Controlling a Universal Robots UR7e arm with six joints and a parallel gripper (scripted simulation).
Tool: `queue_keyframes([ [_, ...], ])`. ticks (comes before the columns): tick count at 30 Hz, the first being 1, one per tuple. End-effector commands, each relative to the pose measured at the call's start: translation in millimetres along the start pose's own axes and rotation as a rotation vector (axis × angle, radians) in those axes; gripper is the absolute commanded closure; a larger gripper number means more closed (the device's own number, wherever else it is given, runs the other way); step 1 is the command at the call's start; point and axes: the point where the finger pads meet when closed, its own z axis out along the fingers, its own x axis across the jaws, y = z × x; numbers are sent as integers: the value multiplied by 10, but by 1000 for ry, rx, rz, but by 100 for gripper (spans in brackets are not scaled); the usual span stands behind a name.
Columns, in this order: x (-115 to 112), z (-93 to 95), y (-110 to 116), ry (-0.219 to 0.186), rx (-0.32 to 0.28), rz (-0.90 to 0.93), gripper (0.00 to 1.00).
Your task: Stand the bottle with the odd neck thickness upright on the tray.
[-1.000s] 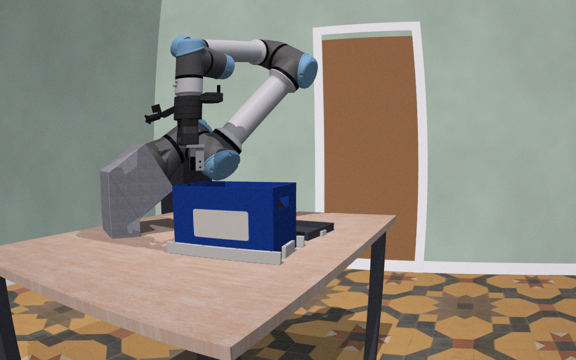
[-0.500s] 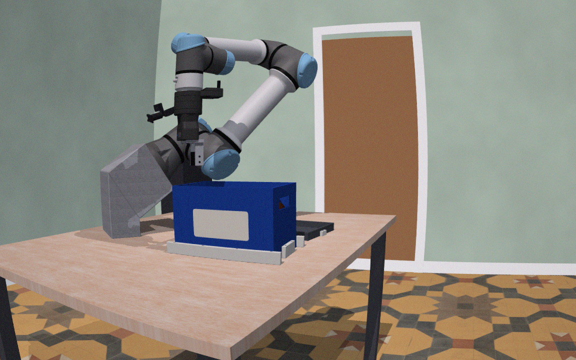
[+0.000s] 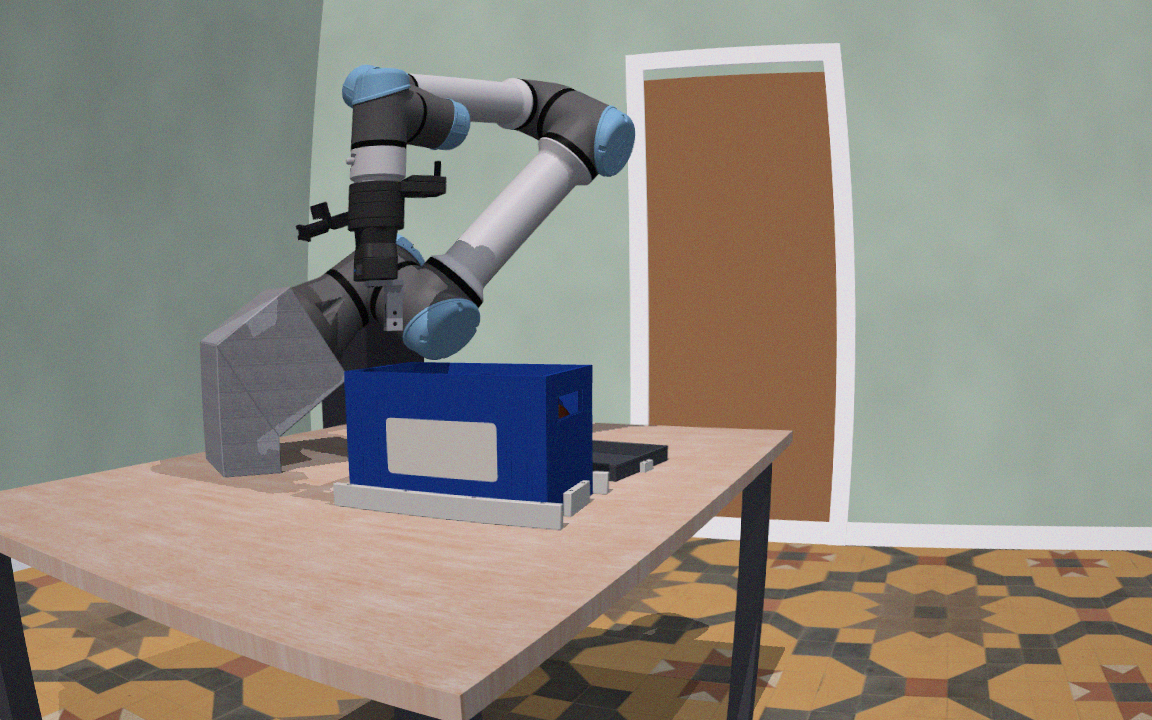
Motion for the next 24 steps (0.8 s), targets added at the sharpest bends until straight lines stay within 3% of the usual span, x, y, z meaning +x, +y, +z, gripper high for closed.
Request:
queue_keyframes([
  [1,2,-4,2,1,-1,0,100],
  [17,-5,-5,-6,1,-1,0,100],
  [24,-311,-28,-330,1,-1,0,100],
])
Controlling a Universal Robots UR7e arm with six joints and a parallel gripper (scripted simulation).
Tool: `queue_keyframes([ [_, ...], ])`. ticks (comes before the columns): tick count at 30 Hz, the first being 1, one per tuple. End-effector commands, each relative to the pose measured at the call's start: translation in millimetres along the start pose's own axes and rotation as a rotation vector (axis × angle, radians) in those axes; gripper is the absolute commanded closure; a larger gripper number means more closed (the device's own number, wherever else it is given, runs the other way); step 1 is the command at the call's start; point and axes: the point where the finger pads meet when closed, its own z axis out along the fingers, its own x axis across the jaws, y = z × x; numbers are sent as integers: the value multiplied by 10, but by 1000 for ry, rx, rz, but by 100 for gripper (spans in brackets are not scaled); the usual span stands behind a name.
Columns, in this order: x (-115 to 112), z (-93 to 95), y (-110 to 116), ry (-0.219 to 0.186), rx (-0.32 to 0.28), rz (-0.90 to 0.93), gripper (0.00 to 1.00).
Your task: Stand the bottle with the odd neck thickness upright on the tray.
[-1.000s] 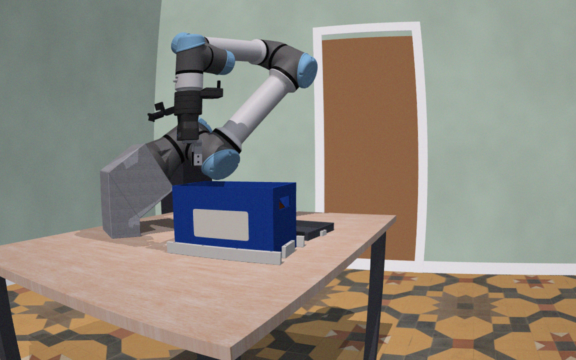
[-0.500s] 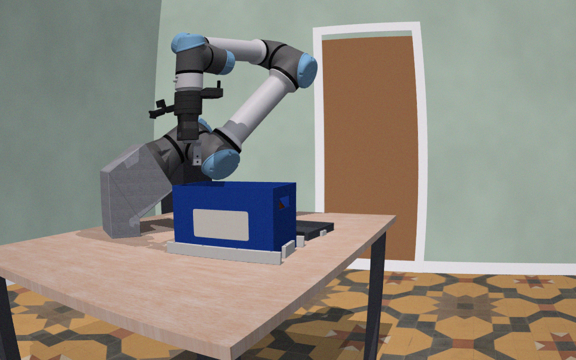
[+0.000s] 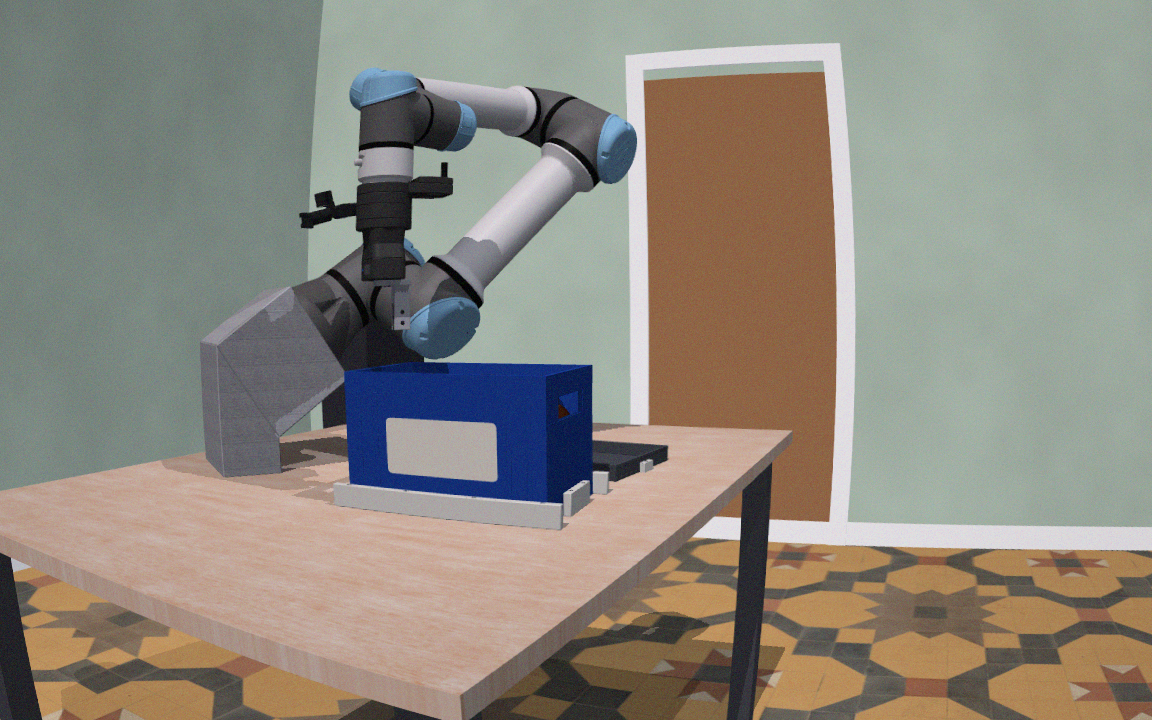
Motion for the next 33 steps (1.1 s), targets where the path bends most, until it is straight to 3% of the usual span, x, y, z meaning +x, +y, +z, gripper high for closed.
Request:
queue_keyframes([
  [1,-244,-18,-254,1,-1,0,100],
  [8,-469,17,-469,1,-1,0,100],
  [14,-491,22,-489,1,-1,0,100],
  [15,-491,22,-489,1,-1,0,0],
  [33,-491,22,-489,1,-1,0,0],
])
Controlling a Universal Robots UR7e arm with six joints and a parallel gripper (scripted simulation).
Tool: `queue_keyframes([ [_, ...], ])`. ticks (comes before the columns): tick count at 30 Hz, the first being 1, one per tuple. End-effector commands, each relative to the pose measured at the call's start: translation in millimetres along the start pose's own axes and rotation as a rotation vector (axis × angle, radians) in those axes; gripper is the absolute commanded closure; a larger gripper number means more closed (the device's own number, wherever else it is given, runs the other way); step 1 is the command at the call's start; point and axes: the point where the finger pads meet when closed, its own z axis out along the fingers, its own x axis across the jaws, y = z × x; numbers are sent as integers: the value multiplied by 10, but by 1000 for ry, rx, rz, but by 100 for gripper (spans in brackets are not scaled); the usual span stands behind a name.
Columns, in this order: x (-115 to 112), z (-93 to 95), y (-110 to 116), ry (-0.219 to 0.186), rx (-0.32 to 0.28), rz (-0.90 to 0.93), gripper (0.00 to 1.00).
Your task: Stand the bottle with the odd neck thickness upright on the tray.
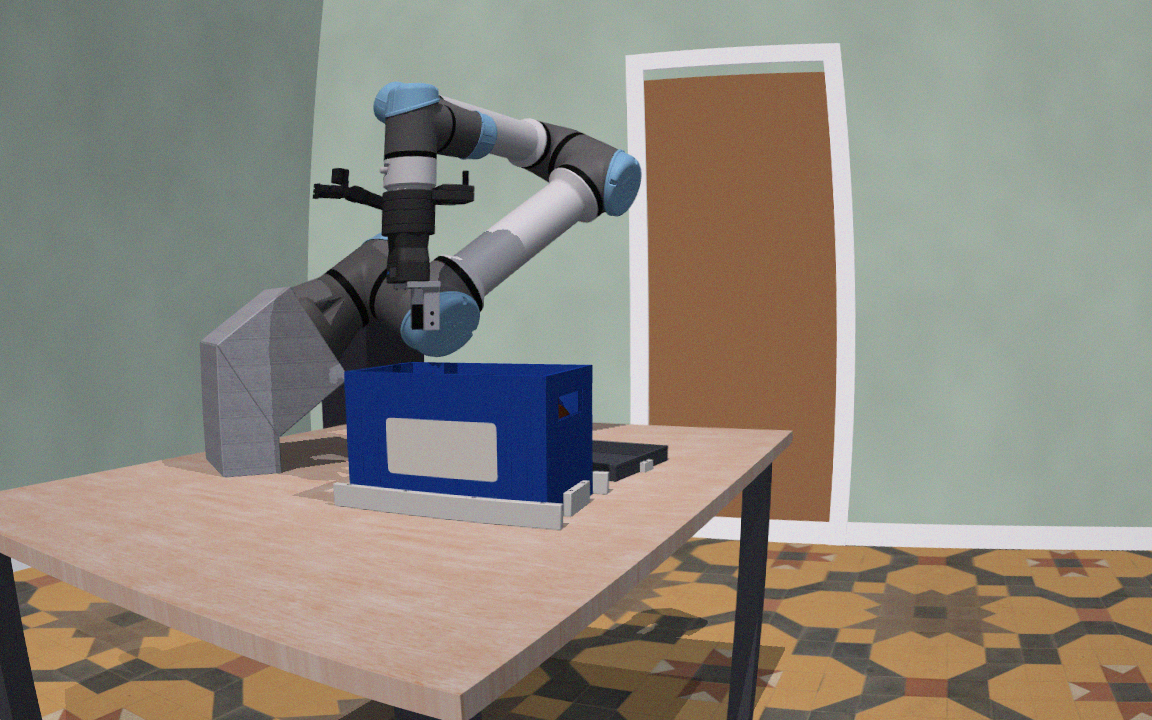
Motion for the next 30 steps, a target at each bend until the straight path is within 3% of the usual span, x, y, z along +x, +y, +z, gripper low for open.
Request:
queue_keyframes([
  [1,2,-3,2,1,0,0,0],
  [30,2,26,1,1,-1,0,0],
])
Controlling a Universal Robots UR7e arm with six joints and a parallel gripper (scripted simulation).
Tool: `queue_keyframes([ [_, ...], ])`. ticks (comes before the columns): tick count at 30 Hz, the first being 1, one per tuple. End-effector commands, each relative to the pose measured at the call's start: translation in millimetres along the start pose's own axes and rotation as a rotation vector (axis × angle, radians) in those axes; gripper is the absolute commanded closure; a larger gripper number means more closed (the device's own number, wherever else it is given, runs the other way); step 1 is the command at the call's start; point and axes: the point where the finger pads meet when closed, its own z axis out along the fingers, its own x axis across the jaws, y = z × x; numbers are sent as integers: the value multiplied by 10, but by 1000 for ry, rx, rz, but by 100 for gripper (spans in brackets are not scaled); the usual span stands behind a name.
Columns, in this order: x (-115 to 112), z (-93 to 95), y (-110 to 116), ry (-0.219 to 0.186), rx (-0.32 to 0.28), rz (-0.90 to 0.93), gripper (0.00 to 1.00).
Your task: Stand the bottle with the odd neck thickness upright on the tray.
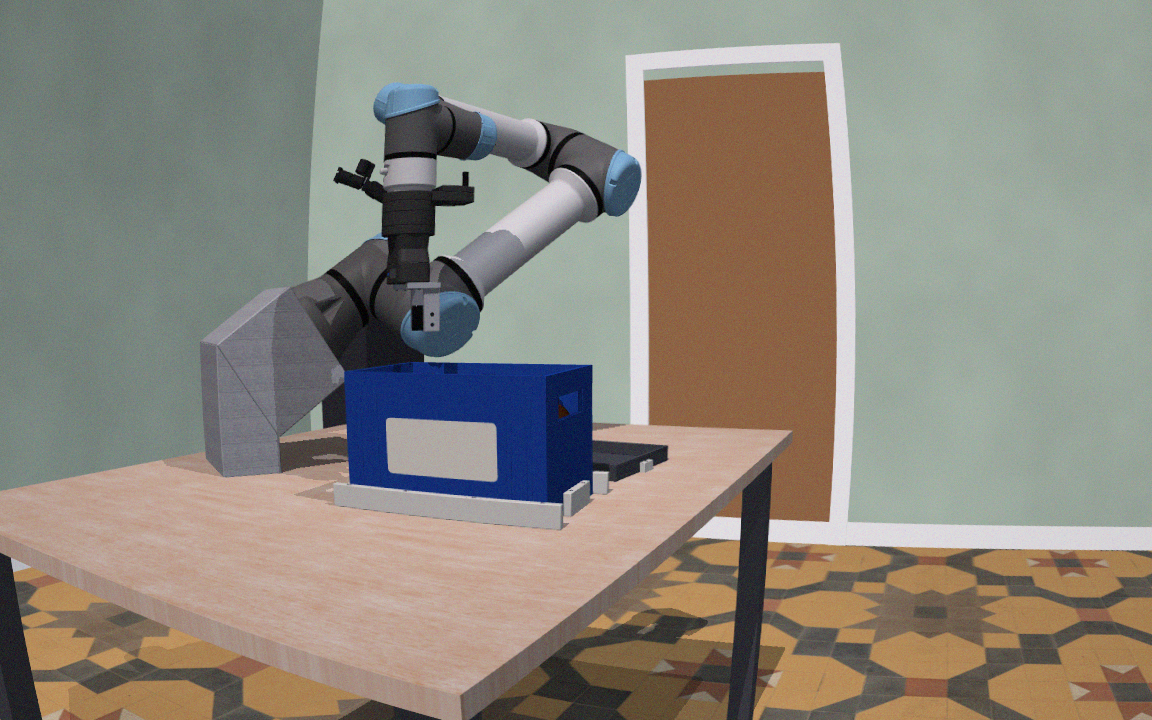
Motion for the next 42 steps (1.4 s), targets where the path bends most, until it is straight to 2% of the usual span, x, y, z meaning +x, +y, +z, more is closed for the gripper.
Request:
queue_keyframes([
  [1,2,17,1,1,-1,0,0],
  [42,-5,392,-8,1,-1,0,0],
])
